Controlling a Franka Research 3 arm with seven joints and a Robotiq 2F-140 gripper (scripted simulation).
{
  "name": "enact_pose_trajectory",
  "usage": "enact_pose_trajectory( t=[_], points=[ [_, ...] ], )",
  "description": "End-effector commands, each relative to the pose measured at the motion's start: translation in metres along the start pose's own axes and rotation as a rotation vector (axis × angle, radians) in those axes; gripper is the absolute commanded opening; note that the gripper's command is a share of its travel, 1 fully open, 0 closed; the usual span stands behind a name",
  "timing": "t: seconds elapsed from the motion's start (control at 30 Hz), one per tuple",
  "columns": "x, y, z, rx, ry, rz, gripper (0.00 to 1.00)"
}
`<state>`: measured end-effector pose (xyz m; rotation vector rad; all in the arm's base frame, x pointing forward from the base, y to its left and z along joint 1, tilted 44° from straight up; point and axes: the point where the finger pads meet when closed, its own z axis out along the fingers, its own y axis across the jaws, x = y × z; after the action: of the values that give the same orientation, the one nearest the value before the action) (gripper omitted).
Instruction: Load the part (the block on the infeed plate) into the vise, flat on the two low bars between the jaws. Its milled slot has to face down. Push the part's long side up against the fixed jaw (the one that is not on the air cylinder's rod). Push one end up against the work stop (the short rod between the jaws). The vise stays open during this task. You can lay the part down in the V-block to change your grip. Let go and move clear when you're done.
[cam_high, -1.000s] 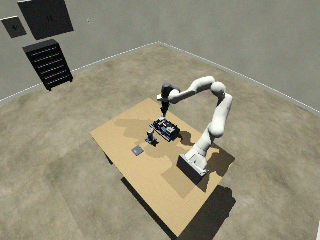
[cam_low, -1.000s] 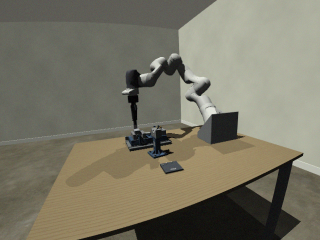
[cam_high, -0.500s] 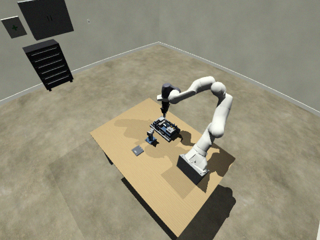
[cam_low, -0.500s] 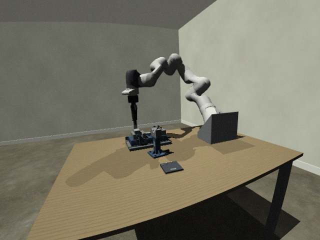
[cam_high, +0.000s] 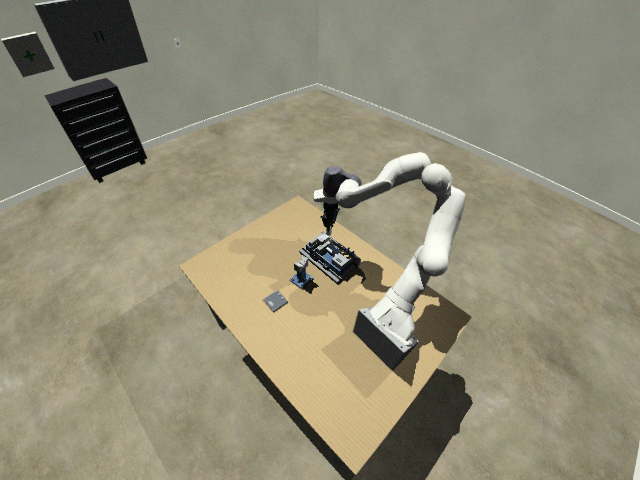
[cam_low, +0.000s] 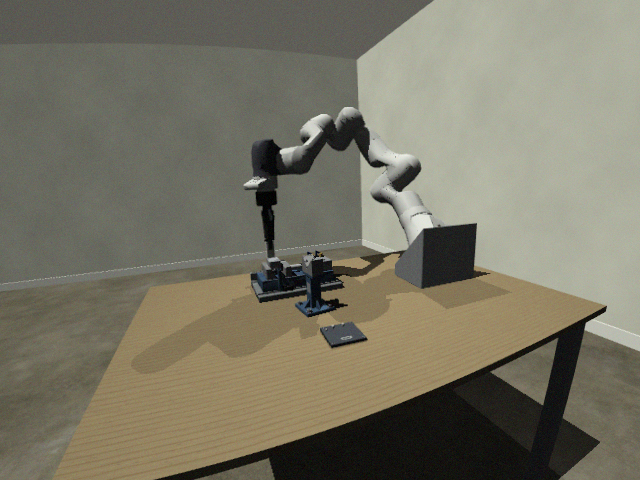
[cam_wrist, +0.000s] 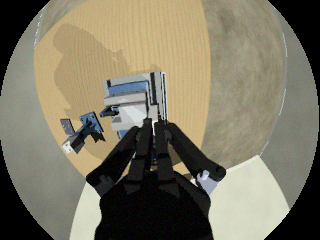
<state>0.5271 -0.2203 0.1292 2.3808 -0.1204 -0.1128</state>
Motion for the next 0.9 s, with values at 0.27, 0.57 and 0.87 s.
enact_pose_trajectory(
  t=[0.27, 0.57, 0.87],
  points=[
    [0.0001, -0.002, 0.0011, -0.001, 0.001, 0.002, 0.0],
    [0.0001, -0.0035, 0.0011, -0.001, 0.001, 0.002, 0.0],
    [0.0001, -0.005, 0.0011, -0.001, 0.001, 0.002, 0.0]
  ],
)
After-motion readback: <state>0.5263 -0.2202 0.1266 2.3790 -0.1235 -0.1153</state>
